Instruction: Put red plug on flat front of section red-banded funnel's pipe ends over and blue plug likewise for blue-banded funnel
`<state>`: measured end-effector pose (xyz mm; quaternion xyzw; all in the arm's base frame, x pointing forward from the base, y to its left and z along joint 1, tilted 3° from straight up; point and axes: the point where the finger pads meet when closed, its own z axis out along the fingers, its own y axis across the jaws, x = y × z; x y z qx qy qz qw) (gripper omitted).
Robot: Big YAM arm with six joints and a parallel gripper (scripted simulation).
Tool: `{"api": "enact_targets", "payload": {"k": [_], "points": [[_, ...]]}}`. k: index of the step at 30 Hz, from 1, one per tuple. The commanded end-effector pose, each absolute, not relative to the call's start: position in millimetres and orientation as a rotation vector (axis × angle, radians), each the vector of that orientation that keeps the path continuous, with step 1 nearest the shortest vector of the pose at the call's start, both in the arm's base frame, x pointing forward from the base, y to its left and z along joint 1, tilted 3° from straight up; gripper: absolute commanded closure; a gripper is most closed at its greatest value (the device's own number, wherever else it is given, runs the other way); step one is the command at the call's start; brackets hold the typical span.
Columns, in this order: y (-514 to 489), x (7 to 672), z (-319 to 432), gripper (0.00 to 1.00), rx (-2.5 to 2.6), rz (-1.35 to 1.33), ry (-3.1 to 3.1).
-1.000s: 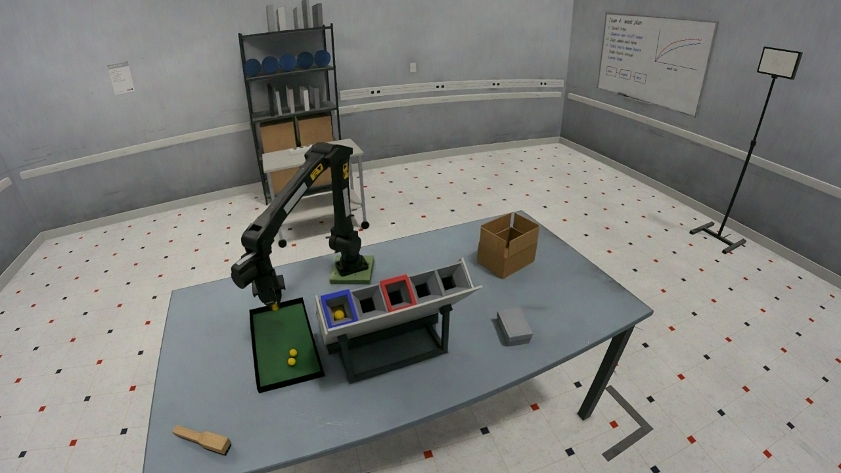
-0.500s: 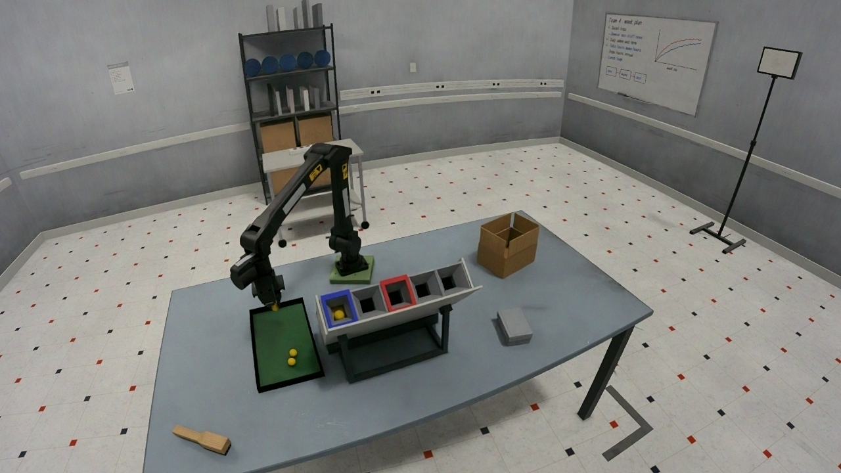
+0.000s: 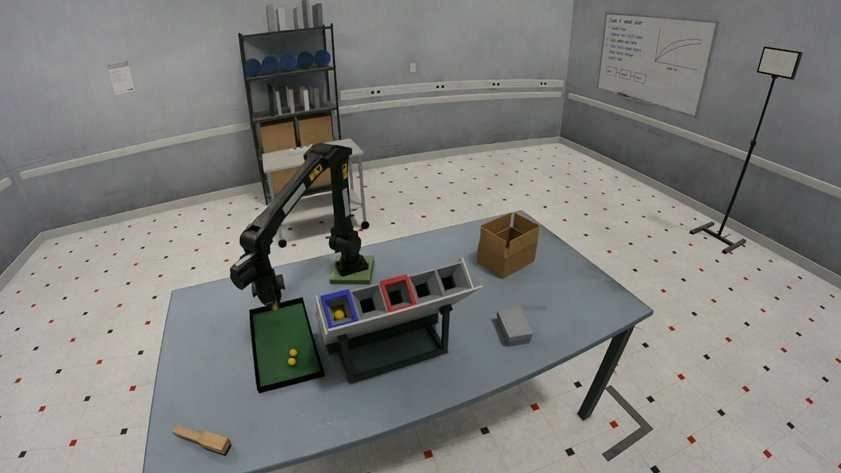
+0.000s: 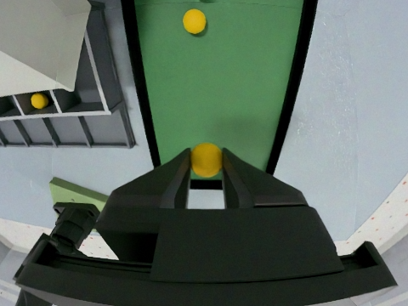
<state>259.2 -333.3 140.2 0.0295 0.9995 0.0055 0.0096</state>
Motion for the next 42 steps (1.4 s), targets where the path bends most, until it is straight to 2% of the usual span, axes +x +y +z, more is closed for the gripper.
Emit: {"api": "enact_targets", "payload": {"k": [1, 42], "points": [[-352.1, 272.2, 158.7, 1.00, 0.088, -0.032, 3.096], [-360.9, 278.0, 163.5, 1.00, 0.085, -0.051, 3.087]]}}
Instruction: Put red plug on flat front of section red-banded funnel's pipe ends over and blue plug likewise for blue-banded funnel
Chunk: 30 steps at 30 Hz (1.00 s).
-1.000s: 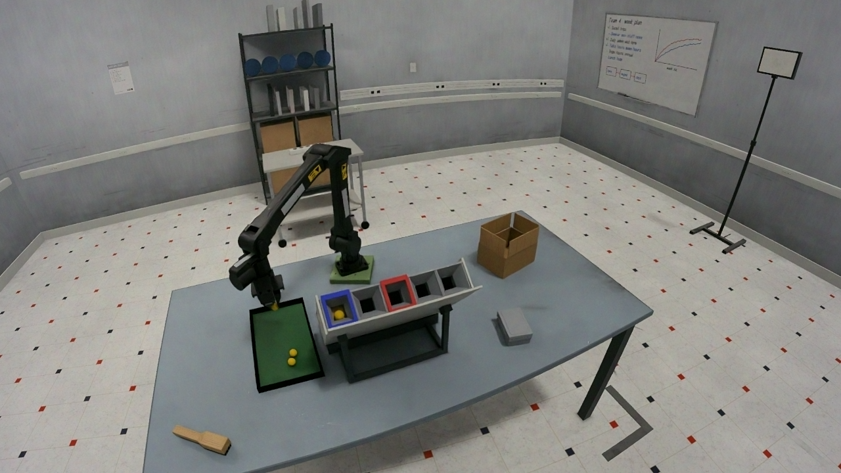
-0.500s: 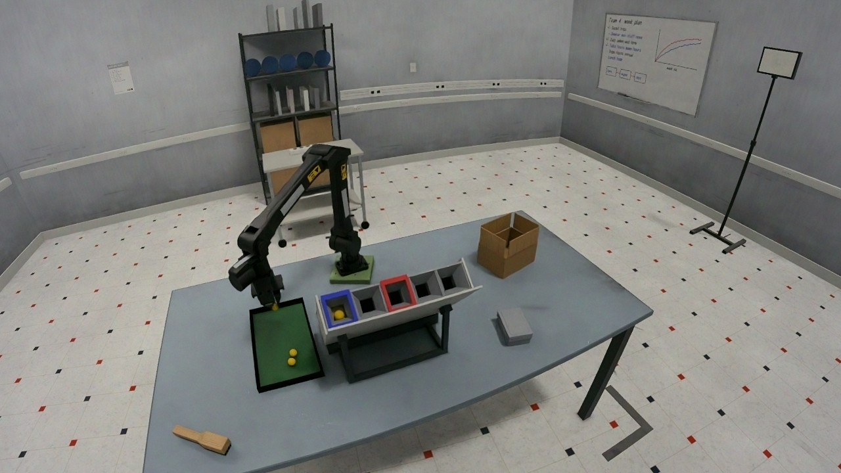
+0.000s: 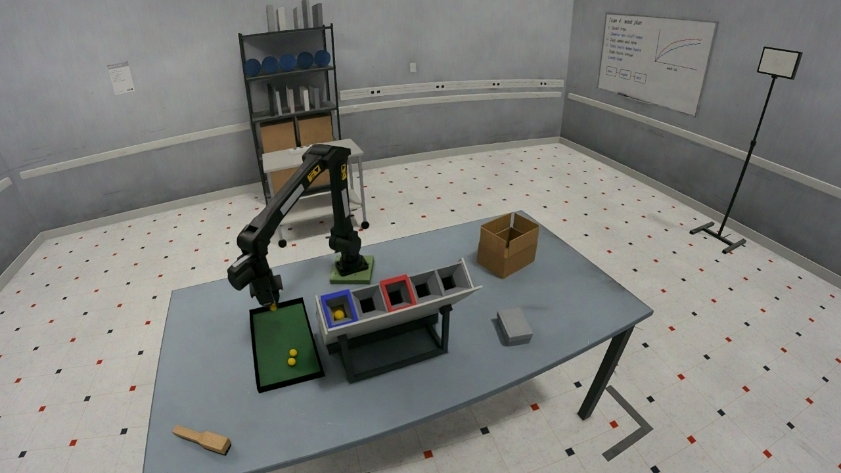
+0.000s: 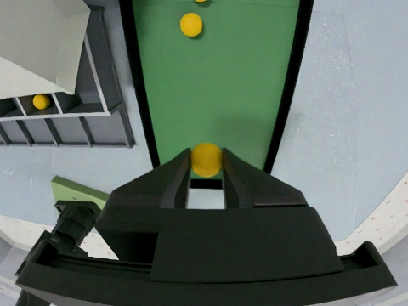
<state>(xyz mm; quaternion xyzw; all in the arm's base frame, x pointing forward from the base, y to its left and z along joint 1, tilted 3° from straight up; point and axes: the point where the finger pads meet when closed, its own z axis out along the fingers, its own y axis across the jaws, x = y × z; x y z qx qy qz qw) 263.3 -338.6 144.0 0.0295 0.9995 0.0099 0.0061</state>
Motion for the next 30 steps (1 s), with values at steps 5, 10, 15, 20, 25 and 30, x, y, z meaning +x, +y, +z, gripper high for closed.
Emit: {"api": "enact_targets", "payload": {"k": [5, 10, 15, 20, 25, 30], "points": [[-363, 279, 165, 1.00, 0.085, -0.051, 3.087], [-365, 280, 167, 1.00, 0.085, -0.052, 3.087], [-367, 281, 169, 1.00, 0.085, -0.053, 3.087], [-365, 281, 173, 1.00, 0.085, -0.049, 3.089], [-359, 279, 183, 1.00, 0.087, -0.038, 3.094], [-353, 276, 193, 1.00, 0.088, -0.026, 3.098]]}}
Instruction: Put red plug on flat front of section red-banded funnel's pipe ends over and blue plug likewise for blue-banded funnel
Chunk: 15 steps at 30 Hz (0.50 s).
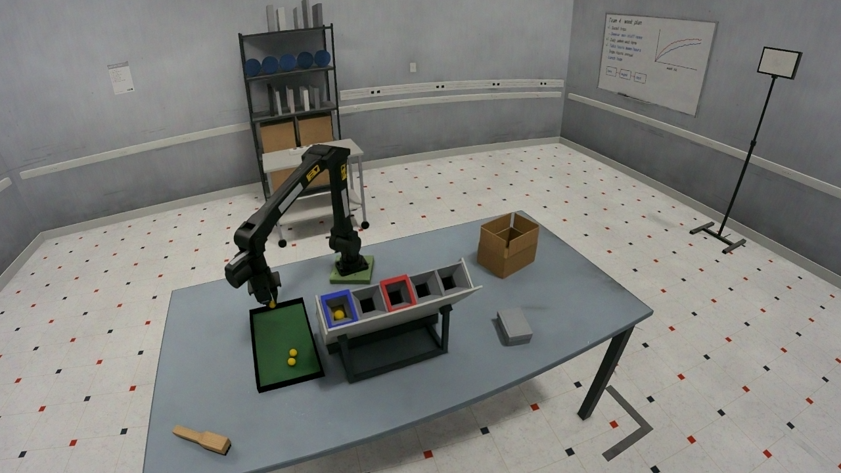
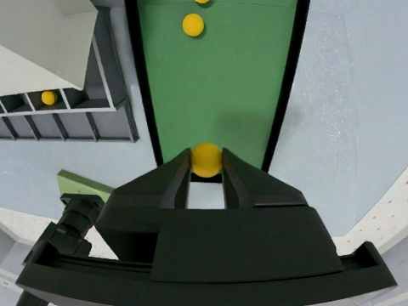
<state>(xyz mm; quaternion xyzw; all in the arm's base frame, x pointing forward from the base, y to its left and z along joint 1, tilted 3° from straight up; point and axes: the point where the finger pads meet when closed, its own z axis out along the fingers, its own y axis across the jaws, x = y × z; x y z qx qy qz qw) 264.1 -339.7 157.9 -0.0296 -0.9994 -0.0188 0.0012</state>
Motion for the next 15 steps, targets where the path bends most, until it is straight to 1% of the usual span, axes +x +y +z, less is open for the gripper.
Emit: {"api": "enact_targets", "payload": {"k": [1, 15], "points": [[-351.6, 276.1, 194.6, 1.00, -0.091, 0.025, -3.182], [-349.4, 275.9, 198.6, 1.00, -0.089, 0.042, -3.188]]}}
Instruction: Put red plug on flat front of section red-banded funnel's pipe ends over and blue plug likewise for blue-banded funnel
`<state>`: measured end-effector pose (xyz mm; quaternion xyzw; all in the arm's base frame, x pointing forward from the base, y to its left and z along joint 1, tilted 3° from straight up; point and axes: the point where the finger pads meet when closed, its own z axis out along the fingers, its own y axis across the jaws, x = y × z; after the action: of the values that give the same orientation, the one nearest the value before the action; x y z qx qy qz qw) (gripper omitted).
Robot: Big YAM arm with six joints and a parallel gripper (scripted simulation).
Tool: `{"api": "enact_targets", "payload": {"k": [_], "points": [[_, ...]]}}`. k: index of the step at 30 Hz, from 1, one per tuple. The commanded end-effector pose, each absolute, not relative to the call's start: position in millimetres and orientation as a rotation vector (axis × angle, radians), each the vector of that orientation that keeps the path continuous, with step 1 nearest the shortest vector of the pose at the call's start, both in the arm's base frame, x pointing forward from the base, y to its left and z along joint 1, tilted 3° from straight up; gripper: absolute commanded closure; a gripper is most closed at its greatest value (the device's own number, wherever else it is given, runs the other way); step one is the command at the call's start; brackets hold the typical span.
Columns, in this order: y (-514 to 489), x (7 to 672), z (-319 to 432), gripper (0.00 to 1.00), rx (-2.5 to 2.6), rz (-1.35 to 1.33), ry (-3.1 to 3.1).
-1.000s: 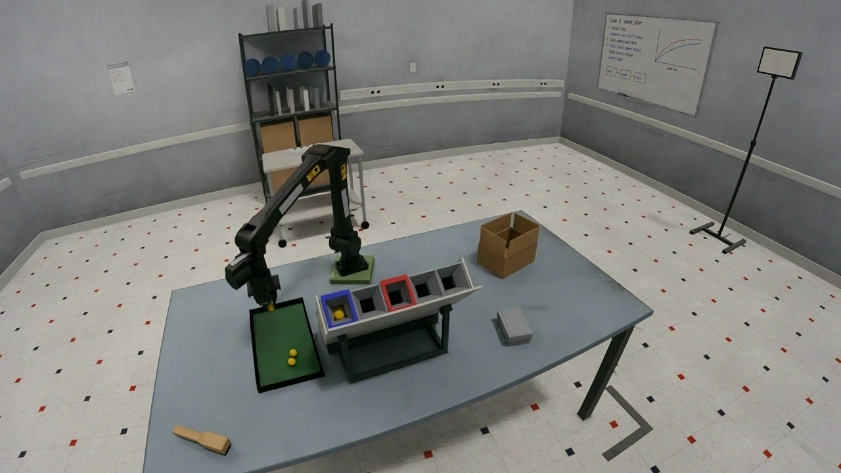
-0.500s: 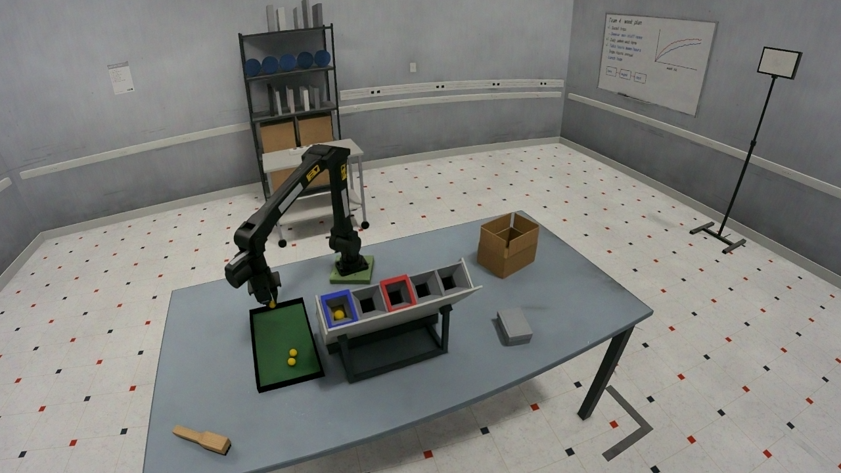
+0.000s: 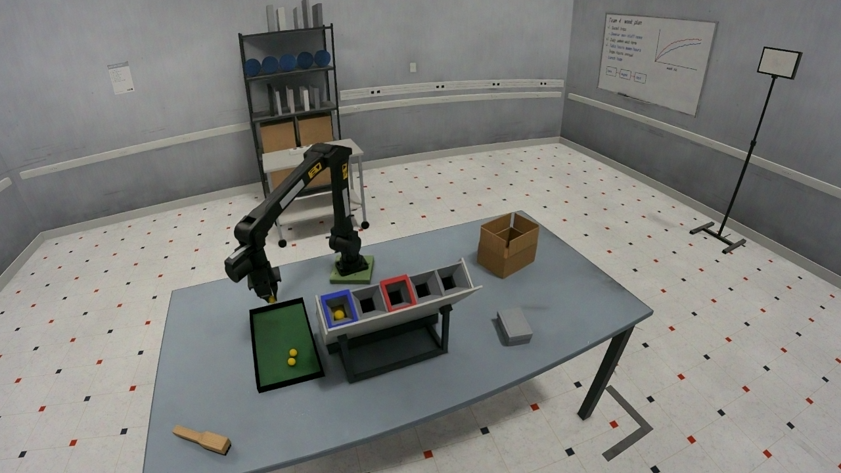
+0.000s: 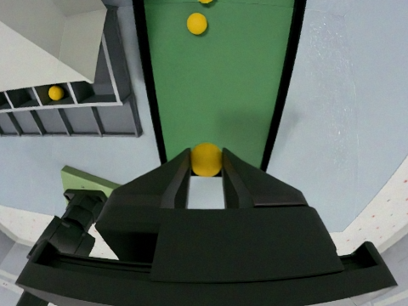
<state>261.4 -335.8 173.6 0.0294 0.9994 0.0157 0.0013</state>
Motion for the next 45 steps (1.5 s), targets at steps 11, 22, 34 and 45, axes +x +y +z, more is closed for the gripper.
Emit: {"api": "enact_targets", "payload": {"k": [11, 22, 34, 45], "points": [[-349, 276, 199, 1.00, 0.086, -0.032, 3.097], [-349, 276, 199, 1.00, 0.088, 0.021, 3.122], [-349, 276, 198, 1.00, 0.086, -0.029, 3.098], [-319, 287, 220, 1.00, 0.082, -0.048, 3.039]]}}
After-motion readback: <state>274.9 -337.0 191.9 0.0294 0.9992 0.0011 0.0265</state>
